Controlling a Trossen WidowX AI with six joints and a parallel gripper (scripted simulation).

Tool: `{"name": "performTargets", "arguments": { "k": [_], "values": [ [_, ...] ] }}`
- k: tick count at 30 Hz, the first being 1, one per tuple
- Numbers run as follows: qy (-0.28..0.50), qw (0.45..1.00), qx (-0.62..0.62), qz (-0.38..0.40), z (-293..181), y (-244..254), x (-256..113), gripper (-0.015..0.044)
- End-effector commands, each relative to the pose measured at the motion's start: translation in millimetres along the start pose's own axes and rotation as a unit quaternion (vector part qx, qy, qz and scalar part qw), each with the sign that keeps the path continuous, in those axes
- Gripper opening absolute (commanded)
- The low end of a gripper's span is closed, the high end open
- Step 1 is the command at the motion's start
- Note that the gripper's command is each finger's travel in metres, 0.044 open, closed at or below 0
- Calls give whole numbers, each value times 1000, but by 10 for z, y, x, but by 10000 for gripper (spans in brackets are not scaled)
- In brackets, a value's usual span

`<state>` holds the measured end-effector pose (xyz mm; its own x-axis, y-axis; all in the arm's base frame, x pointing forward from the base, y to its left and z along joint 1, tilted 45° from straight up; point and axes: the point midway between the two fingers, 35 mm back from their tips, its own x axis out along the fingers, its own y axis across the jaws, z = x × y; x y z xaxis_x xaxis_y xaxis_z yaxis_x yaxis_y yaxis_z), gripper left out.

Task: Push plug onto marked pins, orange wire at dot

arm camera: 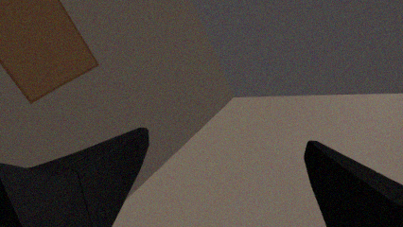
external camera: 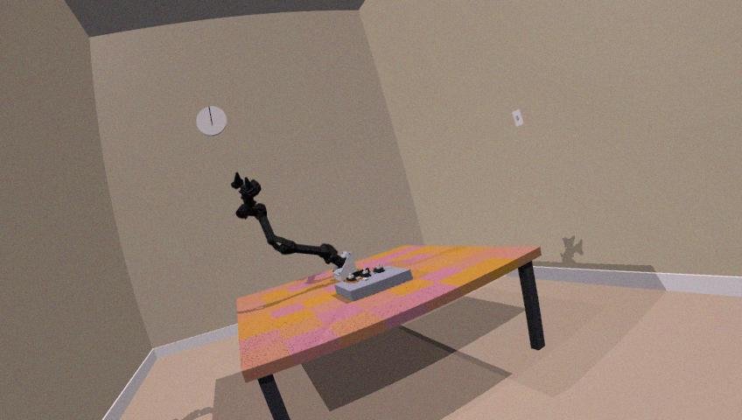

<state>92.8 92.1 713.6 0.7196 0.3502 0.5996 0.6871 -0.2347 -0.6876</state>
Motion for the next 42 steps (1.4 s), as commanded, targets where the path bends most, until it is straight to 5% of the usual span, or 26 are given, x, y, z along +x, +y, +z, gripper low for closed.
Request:
{"name": "performTargets", "arguments": {
  "k": [1,11,42],
  "values": [
    [0,1000,-1,0,1,0,0,374],
    [17,996,-92,-5,69,1,-4,115],
    [66,861,-505,-2,472,212,53,115]
  ]
}}
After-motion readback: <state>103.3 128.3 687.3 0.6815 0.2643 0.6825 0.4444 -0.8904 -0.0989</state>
